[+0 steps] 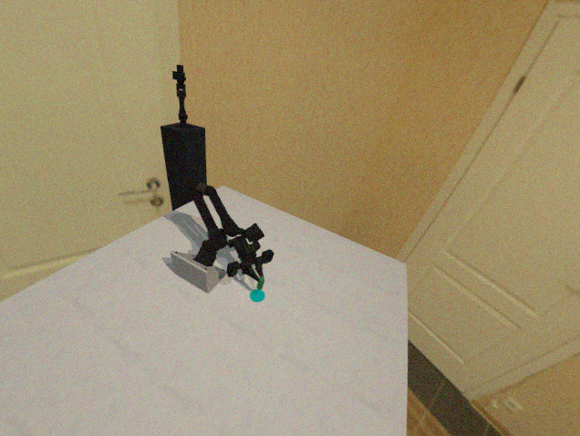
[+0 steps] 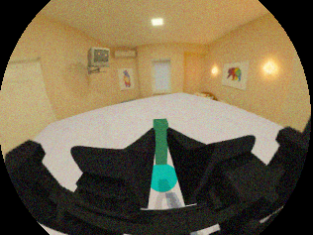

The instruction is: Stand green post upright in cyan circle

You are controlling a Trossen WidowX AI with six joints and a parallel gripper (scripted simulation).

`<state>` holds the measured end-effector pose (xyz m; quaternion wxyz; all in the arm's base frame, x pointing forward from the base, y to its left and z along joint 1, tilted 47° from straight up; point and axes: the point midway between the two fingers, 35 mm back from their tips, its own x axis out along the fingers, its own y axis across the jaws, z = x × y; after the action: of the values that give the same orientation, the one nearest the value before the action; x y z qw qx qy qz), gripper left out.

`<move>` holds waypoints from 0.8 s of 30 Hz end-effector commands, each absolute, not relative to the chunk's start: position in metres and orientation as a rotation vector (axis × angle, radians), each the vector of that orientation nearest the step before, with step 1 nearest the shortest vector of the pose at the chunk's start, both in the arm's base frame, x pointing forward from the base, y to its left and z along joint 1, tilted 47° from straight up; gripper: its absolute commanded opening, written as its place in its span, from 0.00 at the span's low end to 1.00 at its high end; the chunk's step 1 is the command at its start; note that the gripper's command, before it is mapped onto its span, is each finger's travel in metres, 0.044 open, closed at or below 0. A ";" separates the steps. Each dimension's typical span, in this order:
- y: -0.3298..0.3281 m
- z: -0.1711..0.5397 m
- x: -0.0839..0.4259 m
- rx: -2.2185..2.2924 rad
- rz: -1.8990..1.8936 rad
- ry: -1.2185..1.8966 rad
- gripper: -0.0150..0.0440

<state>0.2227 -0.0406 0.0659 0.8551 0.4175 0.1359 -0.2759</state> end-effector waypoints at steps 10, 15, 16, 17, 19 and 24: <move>-0.025 0.052 0.221 0.854 -0.602 0.289 0.29; -0.018 0.048 0.219 0.840 -0.603 0.282 0.29; -0.016 0.047 0.219 0.837 -0.603 0.280 0.29; -0.015 0.047 0.219 0.835 -0.603 0.279 0.29; -0.014 0.046 0.218 0.832 -0.603 0.277 0.29; -0.012 0.044 0.220 0.833 -0.603 0.277 0.29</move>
<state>0.2204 -0.0123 0.0468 0.8625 0.3973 0.1319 -0.2844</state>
